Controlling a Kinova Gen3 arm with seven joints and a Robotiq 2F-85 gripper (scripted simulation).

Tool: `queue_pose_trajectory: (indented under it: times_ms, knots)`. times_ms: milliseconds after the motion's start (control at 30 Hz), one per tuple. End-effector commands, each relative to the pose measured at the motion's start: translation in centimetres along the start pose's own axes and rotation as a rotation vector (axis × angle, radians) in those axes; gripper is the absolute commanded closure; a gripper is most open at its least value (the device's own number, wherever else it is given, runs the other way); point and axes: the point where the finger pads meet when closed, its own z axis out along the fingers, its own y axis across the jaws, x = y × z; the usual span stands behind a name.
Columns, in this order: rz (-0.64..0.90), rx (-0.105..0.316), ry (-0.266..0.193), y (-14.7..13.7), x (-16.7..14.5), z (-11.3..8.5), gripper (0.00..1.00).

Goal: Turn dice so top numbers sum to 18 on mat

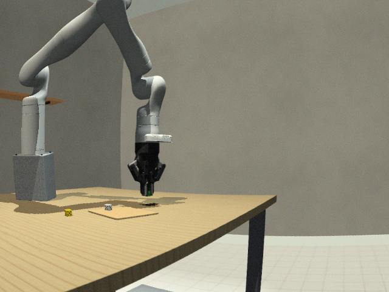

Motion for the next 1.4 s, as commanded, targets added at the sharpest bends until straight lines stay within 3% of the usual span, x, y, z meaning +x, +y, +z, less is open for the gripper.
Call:
queue_pose_trajectory:
  times_ms: [0,133,267,933,1367]
  knots:
    - [0.003,0.012,0.022,-0.2,0.9,-2.7,0.89]
    - [0.003,0.012,0.022,-0.2,0.9,-5.4,0.89]
    - [0.003,0.012,0.022,-0.2,0.8,-6.7,0.89]
    - [-0.022,0.012,0.022,0.7,1.4,-6.9,0.89]
    - [-0.265,0.01,0.023,8.9,5.5,-7.1,0.89]
